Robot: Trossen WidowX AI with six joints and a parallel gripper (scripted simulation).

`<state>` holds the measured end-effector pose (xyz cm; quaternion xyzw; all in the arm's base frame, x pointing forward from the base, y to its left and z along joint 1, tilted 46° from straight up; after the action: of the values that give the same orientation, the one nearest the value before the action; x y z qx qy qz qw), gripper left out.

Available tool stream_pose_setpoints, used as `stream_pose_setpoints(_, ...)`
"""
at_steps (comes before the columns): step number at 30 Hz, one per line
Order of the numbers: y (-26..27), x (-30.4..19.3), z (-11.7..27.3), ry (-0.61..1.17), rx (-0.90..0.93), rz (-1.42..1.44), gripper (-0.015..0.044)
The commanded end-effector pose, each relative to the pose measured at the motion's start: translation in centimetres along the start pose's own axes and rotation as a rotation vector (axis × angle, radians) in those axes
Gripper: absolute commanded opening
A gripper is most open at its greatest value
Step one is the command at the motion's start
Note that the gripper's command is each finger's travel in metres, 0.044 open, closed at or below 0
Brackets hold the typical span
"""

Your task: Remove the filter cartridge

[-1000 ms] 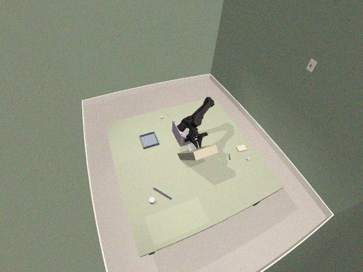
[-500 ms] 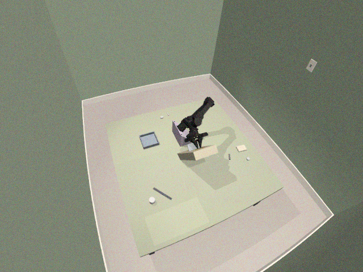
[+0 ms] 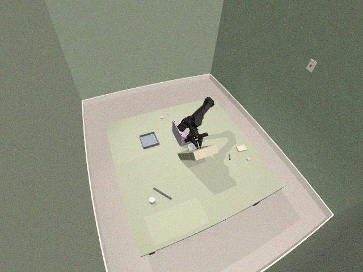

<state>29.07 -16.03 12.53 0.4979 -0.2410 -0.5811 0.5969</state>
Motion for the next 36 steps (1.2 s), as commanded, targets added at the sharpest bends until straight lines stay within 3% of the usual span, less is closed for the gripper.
stream_pose_setpoints(1,-0.1,0.0,-0.1,-0.002,-0.002,-0.005,0.0103)
stream_pose_setpoints(36,-0.1,0.0,-1.6,-0.002,-0.001,-0.005,0.0103)
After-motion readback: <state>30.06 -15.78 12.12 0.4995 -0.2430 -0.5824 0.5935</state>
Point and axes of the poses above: the point midway between the two fingers, 35 mm back from their tips, its own z axis back along the fingers, its own y axis across the jaws, x = y × z, the point moved 2 cm from there along z, back along the fingers, and after that the axes turned 1 degree about -z, right-handed, at the moved point
